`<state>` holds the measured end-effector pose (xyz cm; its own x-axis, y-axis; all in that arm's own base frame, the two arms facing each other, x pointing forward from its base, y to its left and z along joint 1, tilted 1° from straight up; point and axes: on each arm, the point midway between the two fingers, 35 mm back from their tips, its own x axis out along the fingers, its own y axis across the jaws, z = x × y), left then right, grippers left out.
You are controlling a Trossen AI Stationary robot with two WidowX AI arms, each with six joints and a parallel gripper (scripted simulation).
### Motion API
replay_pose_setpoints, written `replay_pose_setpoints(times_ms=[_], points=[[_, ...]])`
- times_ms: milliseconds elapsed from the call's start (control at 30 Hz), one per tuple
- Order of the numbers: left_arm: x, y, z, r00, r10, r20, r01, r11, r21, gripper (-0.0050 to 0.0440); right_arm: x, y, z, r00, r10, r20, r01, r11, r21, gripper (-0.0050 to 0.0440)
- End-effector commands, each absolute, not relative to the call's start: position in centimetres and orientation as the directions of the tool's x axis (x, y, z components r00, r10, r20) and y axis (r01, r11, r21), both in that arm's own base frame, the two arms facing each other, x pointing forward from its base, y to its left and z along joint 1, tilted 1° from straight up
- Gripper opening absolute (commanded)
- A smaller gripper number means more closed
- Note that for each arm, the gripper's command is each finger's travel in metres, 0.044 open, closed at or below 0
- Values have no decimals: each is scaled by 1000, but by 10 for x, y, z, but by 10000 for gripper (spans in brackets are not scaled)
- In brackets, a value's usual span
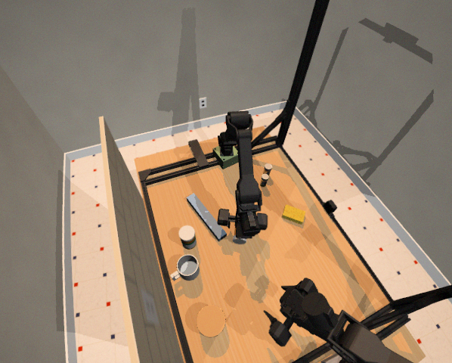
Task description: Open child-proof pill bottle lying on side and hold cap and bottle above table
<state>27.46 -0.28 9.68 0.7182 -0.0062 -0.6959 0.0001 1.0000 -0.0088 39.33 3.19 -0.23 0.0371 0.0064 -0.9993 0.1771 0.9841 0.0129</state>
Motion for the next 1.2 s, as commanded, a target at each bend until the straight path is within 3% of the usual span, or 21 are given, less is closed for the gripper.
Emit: replay_pose_setpoints(times_ms=[0, 200, 500, 567, 633, 1033, 1167], points=[[275, -3, 97, 718, -6, -696, 0, 1000, -9, 440, 390, 32, -13, 17, 9, -1000, 182, 983, 12, 440], [275, -3, 97, 718, -6, -696, 0, 1000, -9, 440, 389, 32, -16, 16, 9, -1000, 183, 983, 12, 440], [275, -3, 97, 718, -6, -696, 0, 1000, -9, 440, 389, 32, -16, 16, 9, -1000, 183, 983, 12, 224], [275, -3, 97, 718, -6, -696, 0, 1000, -9, 440, 389, 32, -16, 16, 9, -1000, 183, 983, 12, 224], [275, -3, 97, 718, -6, -696, 0, 1000, -9, 440, 389, 32, -16, 16, 9, -1000, 183, 983, 12, 259], [275, -3, 97, 718, -6, -696, 0, 1000, -9, 440, 389, 32, -16, 16, 9, -1000, 183, 983, 12, 179], [275, -3, 97, 718, -6, -696, 0, 1000, -9, 440, 389, 32, -16, 16, 9, -1000, 183, 983, 12, 179]])
